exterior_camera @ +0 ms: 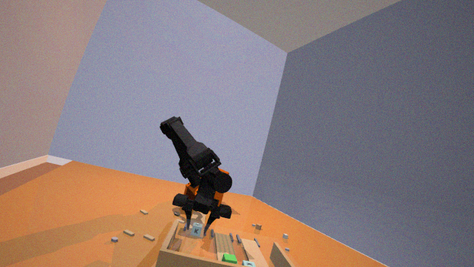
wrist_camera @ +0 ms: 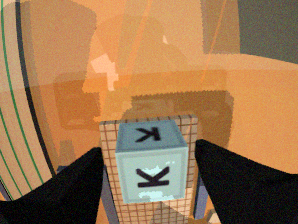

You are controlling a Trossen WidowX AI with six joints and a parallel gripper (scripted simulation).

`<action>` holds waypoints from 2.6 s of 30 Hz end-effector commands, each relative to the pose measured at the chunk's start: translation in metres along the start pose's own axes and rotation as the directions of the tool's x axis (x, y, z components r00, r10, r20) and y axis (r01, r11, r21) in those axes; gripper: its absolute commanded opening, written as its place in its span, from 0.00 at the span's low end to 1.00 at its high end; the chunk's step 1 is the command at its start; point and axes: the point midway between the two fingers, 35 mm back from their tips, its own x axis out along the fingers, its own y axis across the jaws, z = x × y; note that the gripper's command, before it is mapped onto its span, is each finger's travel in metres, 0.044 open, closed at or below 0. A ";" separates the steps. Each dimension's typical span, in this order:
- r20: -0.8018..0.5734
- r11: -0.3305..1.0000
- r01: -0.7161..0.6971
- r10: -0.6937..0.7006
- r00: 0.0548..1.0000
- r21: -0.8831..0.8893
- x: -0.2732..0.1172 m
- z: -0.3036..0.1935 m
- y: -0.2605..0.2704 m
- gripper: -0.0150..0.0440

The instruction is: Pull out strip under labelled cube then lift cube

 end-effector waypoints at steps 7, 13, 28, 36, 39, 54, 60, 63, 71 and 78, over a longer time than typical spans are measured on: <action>0.000 1.000 0.000 0.000 1.000 -0.001 0.001 0.000 0.000 0.49; 0.000 1.000 0.000 0.000 1.000 -0.001 0.001 0.000 0.000 0.42; -0.004 1.000 0.003 -0.003 1.000 -0.011 -0.039 -0.057 -0.006 0.25; -0.004 1.000 0.003 -0.003 1.000 -0.011 -0.041 -0.066 -0.008 0.25; -0.005 1.000 0.003 -0.003 1.000 -0.012 -0.041 -0.077 -0.009 0.25; -0.006 1.000 0.002 -0.002 1.000 -0.013 -0.075 -0.093 -0.011 0.25; -0.006 1.000 0.002 -0.002 1.000 -0.013 -0.076 -0.093 -0.011 0.25; -0.006 1.000 0.002 -0.002 1.000 -0.013 -0.076 -0.093 -0.011 0.25; -0.006 1.000 0.002 -0.002 1.000 -0.013 -0.076 -0.093 -0.011 0.25; -0.006 1.000 0.002 -0.002 1.000 -0.013 -0.076 -0.093 -0.011 0.25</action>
